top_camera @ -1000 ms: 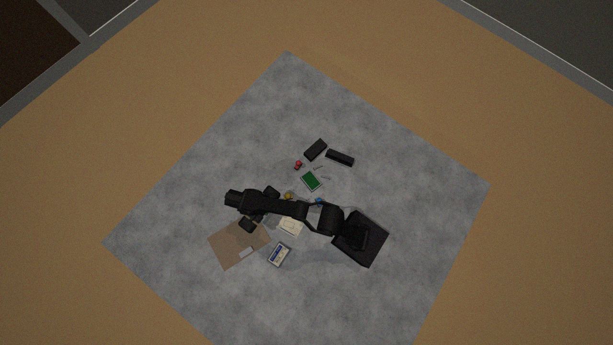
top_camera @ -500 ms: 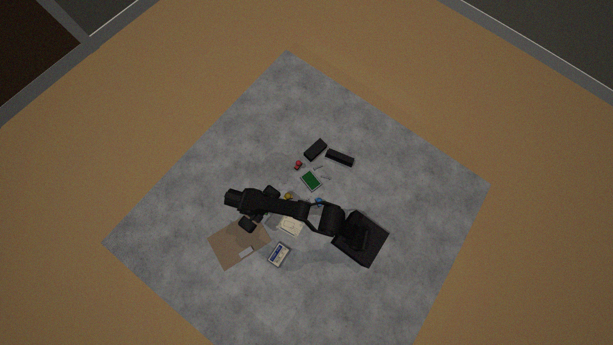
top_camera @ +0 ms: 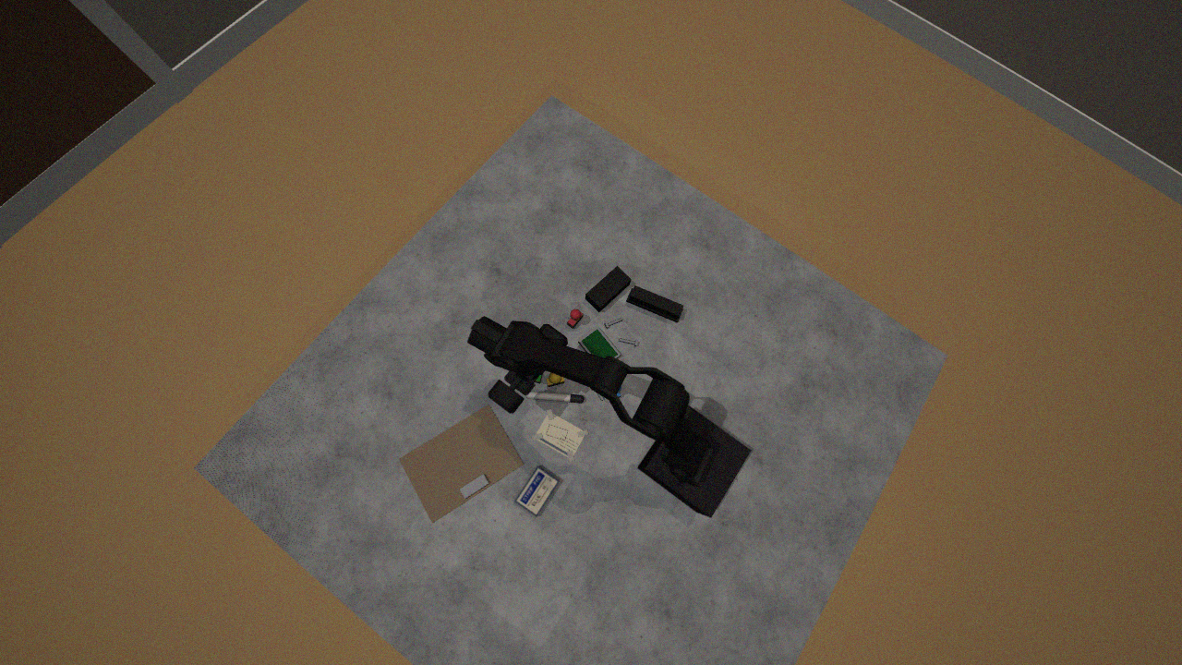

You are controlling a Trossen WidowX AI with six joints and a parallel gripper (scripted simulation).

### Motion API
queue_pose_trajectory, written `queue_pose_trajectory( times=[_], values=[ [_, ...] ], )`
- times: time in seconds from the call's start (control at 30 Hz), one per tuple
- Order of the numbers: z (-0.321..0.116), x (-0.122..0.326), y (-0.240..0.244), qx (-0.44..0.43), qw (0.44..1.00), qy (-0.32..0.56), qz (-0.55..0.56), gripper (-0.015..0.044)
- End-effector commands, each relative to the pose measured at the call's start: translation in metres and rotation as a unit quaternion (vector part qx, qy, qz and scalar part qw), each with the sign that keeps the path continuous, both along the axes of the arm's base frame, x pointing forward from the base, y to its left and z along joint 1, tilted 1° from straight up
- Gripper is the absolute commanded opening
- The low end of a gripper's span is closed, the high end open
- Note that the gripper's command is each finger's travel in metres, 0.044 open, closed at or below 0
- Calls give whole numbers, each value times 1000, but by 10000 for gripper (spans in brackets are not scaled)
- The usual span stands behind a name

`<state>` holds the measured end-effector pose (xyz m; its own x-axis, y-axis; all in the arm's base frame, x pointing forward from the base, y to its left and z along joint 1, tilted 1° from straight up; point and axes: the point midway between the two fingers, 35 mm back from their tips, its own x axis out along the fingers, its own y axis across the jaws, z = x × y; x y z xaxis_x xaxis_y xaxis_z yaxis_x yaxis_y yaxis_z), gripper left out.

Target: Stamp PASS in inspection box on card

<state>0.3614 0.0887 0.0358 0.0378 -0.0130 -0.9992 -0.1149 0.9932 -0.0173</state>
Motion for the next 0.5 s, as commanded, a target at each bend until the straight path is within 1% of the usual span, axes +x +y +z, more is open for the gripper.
queue_pose_trajectory(
  times=[0.0,0.47],
  values=[
    [1,-4,-33,-3,1000,0,2,0],
    [1,-28,-118,-7,1000,1,2,0]
  ],
)
